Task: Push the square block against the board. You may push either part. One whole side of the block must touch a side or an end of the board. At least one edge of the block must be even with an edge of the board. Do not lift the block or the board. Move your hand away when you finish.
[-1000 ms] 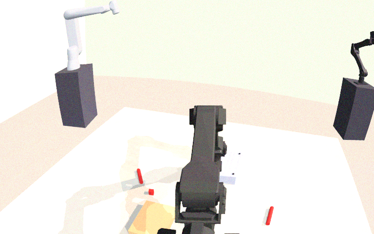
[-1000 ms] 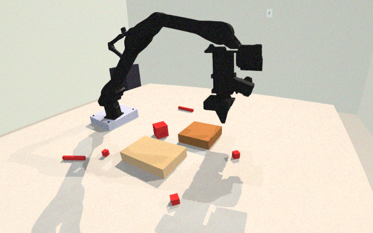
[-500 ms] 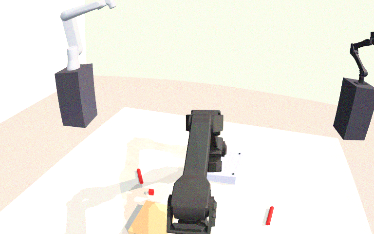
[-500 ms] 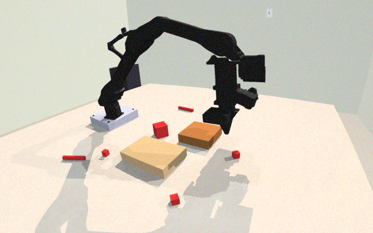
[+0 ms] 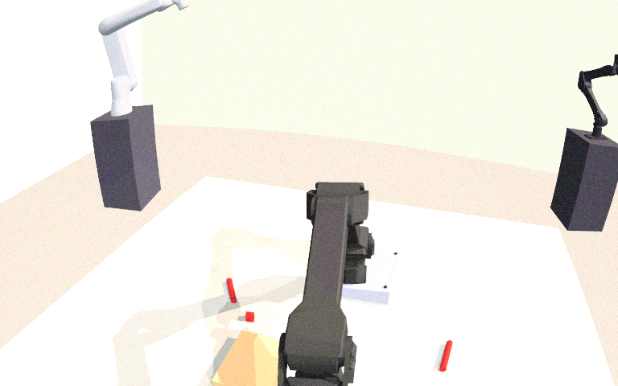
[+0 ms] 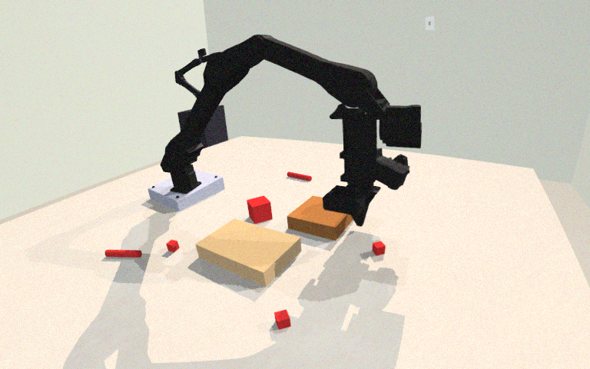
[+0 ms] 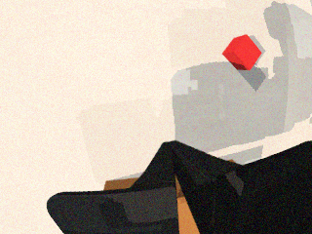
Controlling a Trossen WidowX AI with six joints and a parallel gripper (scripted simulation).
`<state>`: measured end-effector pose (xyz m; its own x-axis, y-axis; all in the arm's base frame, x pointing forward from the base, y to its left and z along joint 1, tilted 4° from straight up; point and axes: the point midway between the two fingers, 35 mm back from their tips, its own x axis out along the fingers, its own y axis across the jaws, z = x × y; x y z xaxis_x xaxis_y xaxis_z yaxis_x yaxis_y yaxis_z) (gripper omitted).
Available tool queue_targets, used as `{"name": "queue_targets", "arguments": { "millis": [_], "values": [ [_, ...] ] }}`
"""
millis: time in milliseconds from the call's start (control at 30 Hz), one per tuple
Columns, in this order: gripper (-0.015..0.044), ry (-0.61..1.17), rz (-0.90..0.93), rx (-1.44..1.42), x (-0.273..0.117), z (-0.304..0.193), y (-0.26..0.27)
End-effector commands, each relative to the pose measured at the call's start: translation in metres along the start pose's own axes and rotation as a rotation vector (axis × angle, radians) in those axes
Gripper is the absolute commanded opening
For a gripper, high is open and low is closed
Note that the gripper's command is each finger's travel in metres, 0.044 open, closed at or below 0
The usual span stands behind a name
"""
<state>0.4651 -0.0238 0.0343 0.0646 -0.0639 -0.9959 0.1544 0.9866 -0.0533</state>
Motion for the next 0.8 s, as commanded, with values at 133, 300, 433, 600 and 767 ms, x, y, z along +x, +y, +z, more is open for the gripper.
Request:
{"name": "queue_targets", "arguments": {
  "millis": [133, 300, 433, 600, 767],
  "values": [
    [0.0000, 0.012, -0.004, 0.000, 0.003, -0.009, 0.000],
    [0.0000, 0.012, -0.004, 0.000, 0.003, -0.013, 0.000],
    [0.0000, 0.012, -0.004, 0.000, 0.003, -0.016, 0.000],
    [0.0000, 0.013, -0.004, 0.000, 0.003, -0.020, 0.000],
    [0.0000, 0.013, -0.004, 0.000, 0.003, -0.025, 0.000]
  ]
}}
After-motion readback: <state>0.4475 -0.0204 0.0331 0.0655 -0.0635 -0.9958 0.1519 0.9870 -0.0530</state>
